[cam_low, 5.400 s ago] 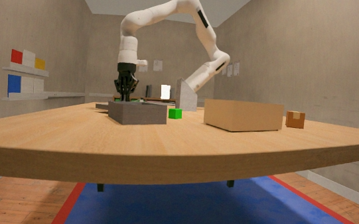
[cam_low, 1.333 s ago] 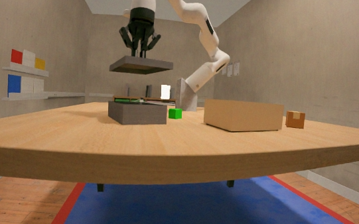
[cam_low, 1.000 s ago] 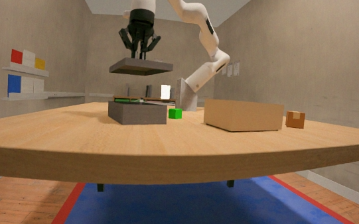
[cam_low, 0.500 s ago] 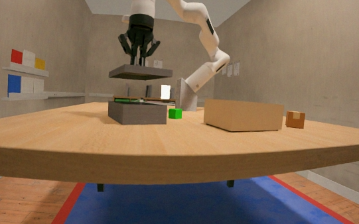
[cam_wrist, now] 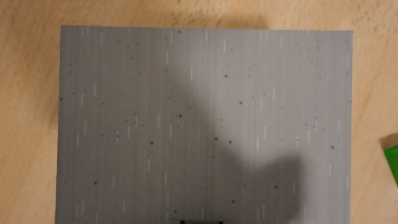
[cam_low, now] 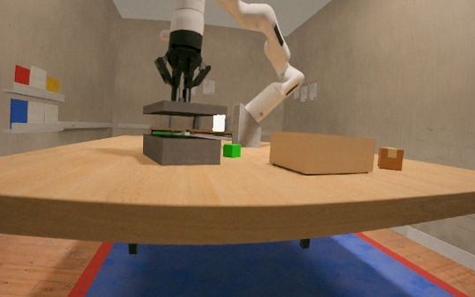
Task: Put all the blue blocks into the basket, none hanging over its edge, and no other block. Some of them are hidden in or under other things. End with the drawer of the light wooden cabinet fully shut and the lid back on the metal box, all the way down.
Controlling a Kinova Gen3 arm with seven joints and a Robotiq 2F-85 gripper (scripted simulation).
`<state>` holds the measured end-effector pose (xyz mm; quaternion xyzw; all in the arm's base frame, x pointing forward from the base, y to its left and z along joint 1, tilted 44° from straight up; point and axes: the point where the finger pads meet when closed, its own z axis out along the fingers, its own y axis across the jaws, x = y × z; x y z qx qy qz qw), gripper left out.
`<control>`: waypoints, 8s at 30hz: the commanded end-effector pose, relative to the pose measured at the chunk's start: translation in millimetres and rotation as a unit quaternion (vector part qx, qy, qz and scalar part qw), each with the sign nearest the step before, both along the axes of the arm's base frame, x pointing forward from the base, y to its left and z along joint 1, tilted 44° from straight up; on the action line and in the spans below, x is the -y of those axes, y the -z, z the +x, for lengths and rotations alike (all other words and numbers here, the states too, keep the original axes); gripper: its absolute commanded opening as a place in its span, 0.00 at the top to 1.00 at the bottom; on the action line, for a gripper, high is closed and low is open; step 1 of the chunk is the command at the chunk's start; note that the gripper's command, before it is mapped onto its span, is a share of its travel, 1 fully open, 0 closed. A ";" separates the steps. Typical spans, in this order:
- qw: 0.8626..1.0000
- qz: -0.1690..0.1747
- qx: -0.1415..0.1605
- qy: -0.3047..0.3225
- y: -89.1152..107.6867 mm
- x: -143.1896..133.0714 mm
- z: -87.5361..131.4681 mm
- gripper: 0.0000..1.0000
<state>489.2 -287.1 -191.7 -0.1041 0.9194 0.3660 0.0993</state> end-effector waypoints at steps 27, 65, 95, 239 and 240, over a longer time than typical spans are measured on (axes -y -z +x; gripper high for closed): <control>1.000 -0.001 0.001 0.001 13.1 -11.4 3.0 0.90; 1.000 -0.001 0.001 0.001 13.1 -11.4 3.1 0.90; 1.000 -0.001 0.001 0.001 13.4 -11.0 3.6 0.90; 1.000 -0.001 0.001 0.001 44.8 -41.5 8.4 0.90; 1.000 -0.001 0.001 0.001 44.8 -41.5 8.4 0.90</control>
